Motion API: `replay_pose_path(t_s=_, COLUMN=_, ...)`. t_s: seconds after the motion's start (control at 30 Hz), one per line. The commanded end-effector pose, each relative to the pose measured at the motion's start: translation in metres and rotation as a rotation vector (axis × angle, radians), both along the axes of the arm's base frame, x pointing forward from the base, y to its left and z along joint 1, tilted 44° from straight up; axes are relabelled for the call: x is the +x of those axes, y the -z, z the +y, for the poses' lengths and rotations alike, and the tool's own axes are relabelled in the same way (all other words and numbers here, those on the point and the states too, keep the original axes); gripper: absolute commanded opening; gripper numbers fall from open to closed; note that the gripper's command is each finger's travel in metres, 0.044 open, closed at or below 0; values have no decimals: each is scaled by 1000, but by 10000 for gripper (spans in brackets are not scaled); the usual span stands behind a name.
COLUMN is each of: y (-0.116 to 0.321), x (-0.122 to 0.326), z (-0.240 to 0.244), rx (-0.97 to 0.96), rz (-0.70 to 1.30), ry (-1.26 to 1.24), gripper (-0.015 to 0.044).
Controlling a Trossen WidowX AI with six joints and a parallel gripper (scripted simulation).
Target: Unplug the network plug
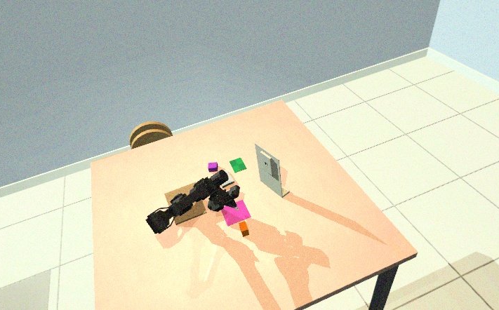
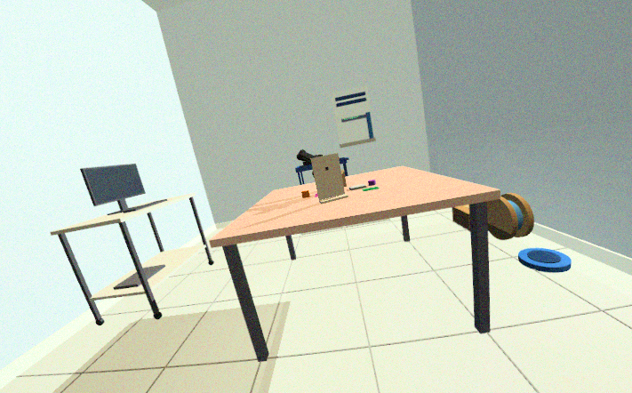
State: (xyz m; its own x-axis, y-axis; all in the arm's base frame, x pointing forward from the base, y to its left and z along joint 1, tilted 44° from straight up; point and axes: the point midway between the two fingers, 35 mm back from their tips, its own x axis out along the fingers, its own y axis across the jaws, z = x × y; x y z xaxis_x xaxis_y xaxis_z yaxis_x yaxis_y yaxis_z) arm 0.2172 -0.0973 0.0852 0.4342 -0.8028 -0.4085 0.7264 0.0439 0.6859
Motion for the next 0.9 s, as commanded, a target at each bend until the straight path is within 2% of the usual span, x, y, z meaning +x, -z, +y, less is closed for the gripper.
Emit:
replay_pose_path(t_s=0.0, y=4, x=-2, z=-2, rx=0, rz=8, ry=-3, gripper=0)
replay_pose_path(t_s=0.87, y=13, x=-4, z=-16, rx=-15, rz=2, ry=-8, gripper=0)
